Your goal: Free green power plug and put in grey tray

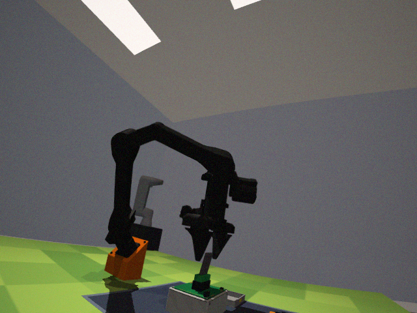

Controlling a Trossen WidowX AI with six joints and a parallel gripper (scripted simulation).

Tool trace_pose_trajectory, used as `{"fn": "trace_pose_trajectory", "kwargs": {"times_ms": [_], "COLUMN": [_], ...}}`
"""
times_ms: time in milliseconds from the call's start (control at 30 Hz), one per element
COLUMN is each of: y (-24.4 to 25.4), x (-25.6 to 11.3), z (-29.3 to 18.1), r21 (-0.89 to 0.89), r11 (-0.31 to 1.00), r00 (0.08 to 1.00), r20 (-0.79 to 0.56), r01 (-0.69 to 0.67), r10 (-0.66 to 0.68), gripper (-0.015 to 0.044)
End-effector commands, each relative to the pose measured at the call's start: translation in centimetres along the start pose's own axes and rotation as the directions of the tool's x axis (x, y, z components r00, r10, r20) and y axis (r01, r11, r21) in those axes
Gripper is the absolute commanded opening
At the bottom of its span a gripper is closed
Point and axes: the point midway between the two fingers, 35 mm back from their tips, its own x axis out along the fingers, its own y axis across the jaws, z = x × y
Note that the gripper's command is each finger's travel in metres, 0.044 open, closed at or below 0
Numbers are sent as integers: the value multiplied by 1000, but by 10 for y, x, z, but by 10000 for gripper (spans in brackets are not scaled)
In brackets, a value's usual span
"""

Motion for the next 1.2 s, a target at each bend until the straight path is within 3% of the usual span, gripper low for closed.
{"fn": "trace_pose_trajectory", "kwargs": {"times_ms": [0,333,867,1167], "y": [1,1,1,1], "x": [8,18,18,18], "z": [0,0,0,0], "r21": [-4,-4,-4,-4], "r11": [1000,1000,1000,1000], "r00": [1000,1000,1000,1000], "r20": [-1,-1,-1,-1], "r01": [-5,-5,-5,-5], "r10": [5,5,5,5], "gripper": [430,430,10,0]}}
